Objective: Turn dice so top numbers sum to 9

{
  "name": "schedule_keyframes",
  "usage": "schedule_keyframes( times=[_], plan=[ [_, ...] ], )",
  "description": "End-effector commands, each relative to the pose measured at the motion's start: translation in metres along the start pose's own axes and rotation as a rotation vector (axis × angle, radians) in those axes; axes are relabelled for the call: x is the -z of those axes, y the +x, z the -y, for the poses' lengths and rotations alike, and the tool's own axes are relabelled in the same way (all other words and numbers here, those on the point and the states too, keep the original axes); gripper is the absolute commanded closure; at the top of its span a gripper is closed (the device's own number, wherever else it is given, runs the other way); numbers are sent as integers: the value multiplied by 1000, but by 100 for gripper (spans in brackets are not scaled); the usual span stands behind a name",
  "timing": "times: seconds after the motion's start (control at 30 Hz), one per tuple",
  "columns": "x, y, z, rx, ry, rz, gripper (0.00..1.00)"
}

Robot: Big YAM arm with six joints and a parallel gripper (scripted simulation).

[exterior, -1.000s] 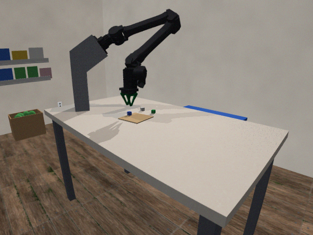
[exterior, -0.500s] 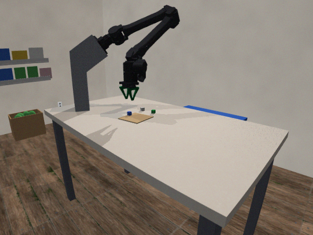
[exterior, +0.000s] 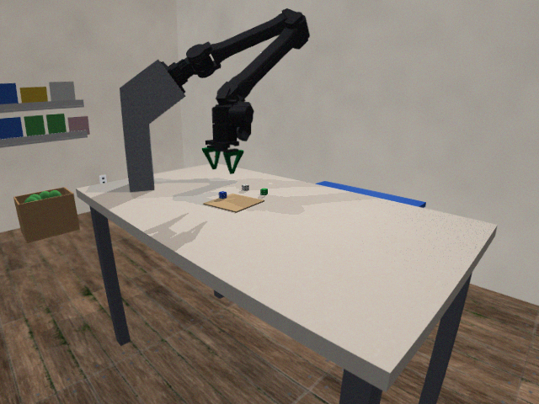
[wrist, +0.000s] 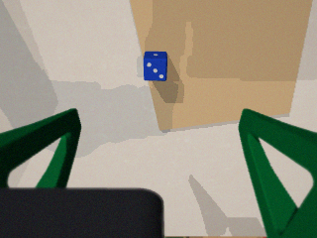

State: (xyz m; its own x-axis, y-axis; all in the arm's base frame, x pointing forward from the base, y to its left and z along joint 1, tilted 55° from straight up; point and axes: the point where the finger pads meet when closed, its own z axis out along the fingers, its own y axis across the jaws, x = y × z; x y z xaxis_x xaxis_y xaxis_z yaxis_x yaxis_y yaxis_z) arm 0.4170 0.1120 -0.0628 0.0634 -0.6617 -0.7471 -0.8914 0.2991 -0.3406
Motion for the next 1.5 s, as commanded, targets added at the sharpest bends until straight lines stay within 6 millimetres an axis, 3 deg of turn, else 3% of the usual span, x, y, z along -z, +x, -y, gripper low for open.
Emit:
schedule_keyframes(
  times=[0.0,0.17,0.23,0.27,0.43,0.47,0.6,1.47],
  plan=[
    [12,3,9,1,32,-3,0],
    [11,4,9,-1,32,-3,0],
    [4,9,-1,-28,16,-9,0],
    [-5,1,-9,-16,-5,0,0],
    [-11,2,-15,-26,-8,-1,0],
    [-11,2,-15,-26,-8,0,66],
    [-6,-2,-6,-17,13,4,66],
    [-6,0,-8,-23,3,-1,66]
  ],
)
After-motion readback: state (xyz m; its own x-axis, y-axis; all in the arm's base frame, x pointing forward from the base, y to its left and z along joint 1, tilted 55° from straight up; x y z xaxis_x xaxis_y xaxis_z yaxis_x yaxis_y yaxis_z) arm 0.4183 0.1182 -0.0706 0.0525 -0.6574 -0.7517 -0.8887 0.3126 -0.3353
